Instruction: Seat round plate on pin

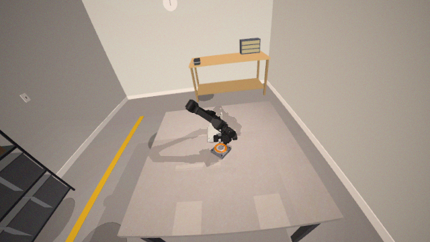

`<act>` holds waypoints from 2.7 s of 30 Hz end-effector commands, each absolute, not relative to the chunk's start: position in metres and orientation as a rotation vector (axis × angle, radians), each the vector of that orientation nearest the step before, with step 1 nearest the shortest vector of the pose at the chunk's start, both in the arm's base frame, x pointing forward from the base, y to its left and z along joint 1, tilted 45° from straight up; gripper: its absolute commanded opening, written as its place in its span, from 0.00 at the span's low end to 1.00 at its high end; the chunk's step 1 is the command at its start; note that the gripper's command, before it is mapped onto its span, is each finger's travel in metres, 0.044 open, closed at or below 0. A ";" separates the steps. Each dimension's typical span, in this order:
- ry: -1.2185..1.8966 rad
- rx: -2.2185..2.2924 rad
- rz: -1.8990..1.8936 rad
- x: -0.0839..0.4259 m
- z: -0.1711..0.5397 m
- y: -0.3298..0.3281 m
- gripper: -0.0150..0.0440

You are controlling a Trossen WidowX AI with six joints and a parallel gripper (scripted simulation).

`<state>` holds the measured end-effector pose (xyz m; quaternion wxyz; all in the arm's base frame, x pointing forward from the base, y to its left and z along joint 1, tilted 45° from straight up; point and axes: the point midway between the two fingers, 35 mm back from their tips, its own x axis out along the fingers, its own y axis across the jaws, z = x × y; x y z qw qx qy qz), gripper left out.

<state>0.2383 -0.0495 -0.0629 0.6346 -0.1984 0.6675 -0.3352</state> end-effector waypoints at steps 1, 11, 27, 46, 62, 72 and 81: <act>1.541 -0.458 -0.773 0.230 -0.063 -0.052 0.25; 1.541 -0.458 -0.773 0.224 -0.060 -0.054 0.25; 1.542 -0.459 -0.773 0.215 -0.053 -0.059 0.25; 1.543 -0.460 -0.773 0.207 -0.040 -0.066 0.25; 1.543 -0.461 -0.774 0.203 -0.029 -0.075 0.25; 1.543 -0.461 -0.775 0.203 -0.020 -0.084 0.25; 1.543 -0.462 -0.775 0.205 -0.014 -0.090 0.25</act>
